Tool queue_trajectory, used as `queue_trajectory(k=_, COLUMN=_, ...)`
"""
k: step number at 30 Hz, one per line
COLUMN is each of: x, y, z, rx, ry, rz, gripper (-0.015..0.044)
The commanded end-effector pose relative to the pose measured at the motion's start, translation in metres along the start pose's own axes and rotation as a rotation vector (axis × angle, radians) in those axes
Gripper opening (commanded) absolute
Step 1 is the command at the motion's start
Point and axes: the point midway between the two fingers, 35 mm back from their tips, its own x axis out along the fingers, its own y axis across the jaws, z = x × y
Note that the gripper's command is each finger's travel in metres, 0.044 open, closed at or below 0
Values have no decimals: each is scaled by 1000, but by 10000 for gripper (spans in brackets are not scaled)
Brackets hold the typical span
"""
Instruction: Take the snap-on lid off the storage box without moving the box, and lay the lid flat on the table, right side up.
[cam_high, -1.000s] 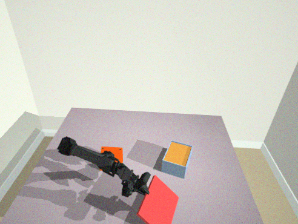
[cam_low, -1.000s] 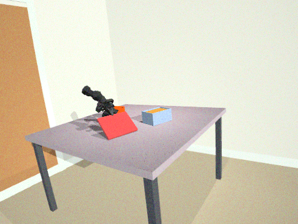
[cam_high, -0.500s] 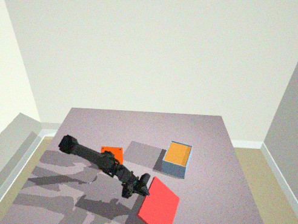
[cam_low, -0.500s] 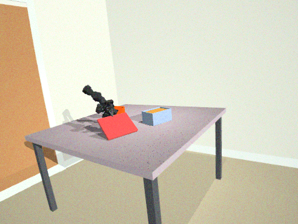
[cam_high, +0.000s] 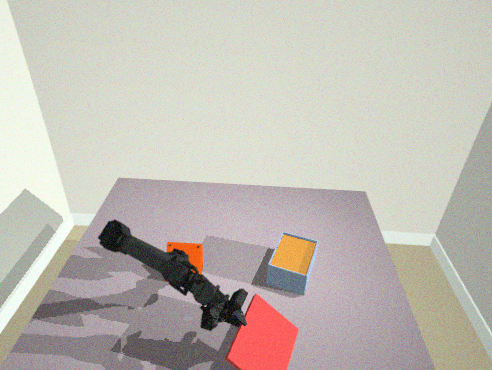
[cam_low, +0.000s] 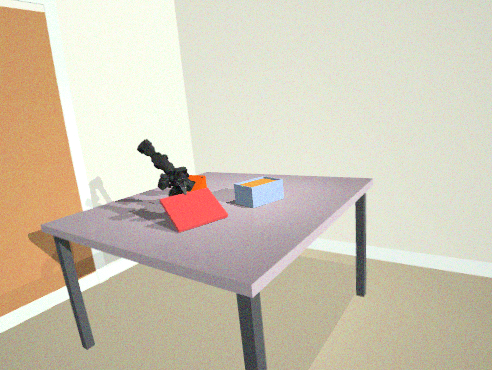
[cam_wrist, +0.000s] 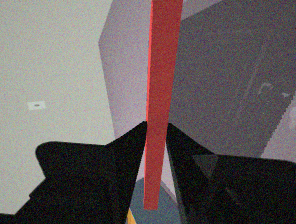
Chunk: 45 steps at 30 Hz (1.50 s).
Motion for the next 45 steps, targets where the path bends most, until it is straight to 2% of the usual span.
queue_trajectory(k=1, x=6, y=-12, z=-5, rx=-7, ry=8, rz=-35, gripper=0)
queue_trajectory(k=45, x=27, y=-40, z=-5, rx=-10, ry=7, rz=-35, gripper=0)
